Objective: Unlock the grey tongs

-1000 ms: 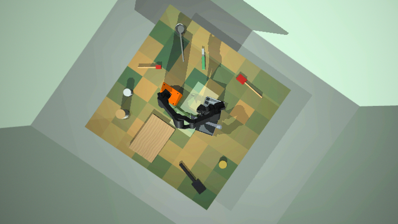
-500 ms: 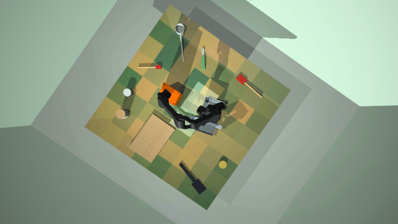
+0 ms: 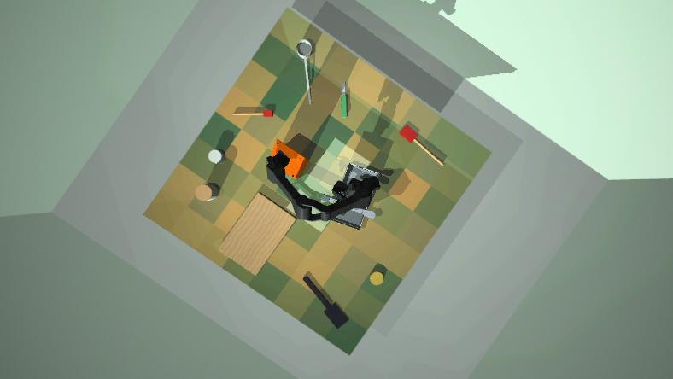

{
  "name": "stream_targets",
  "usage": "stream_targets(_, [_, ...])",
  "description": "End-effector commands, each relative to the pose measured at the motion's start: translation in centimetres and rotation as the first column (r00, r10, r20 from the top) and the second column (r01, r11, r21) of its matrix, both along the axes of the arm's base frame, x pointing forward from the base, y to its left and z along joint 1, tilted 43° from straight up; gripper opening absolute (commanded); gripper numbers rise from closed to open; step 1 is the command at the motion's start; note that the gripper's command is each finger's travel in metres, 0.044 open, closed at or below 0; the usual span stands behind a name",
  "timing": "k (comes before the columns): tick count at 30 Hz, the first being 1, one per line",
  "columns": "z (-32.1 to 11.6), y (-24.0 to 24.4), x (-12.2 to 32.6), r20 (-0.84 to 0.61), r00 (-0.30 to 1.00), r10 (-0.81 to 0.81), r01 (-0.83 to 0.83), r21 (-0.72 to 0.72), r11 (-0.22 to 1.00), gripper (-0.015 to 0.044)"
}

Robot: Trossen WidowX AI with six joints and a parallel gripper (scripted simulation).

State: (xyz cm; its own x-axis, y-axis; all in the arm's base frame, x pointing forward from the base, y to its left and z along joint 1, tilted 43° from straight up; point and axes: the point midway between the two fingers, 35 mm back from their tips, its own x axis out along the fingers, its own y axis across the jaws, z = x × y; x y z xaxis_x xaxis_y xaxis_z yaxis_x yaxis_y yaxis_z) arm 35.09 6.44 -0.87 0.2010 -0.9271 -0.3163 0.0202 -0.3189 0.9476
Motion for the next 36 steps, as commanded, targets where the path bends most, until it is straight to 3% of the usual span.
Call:
stream_targets(1, [-0.3,-0.8,0.1,-0.007,1.0,0.004,-0.004,-0.004,1.0,0.026])
stream_targets(36, [-1.6,-5.9,0.9,-0.004,1.0,0.0,0.0,-0.017,1.0,0.026])
